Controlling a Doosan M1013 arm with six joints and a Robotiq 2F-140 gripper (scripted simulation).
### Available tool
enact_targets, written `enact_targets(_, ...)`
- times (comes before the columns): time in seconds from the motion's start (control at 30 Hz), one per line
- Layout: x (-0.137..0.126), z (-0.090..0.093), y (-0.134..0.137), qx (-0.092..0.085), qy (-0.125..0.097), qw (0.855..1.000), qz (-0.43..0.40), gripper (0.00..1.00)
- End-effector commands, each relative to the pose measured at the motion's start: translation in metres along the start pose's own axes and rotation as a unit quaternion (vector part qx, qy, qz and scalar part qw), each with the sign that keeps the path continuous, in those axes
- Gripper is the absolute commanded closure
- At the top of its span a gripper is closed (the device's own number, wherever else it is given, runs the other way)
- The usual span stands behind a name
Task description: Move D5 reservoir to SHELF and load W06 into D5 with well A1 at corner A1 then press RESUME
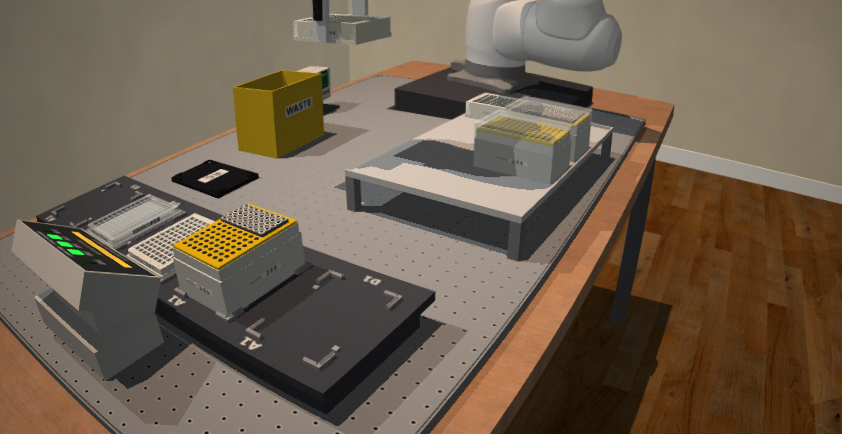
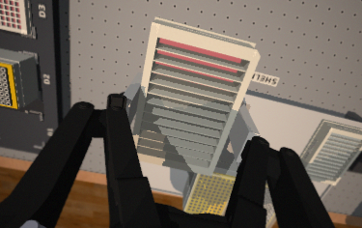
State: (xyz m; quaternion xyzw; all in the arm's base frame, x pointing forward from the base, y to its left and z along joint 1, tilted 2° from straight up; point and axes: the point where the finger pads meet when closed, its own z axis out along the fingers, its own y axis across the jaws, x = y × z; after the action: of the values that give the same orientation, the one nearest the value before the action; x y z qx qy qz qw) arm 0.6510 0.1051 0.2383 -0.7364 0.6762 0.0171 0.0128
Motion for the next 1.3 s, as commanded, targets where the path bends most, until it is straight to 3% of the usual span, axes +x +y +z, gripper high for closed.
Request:
enact_targets(0.0, -0.005, 0.000, 0.000, 0.000, 0.000, 1.000, 0.000, 1.00)
enact_targets(1.27, -0.080, 0.000, 0.004, 0.000, 0.000, 1.000, 0.000, 1.00)
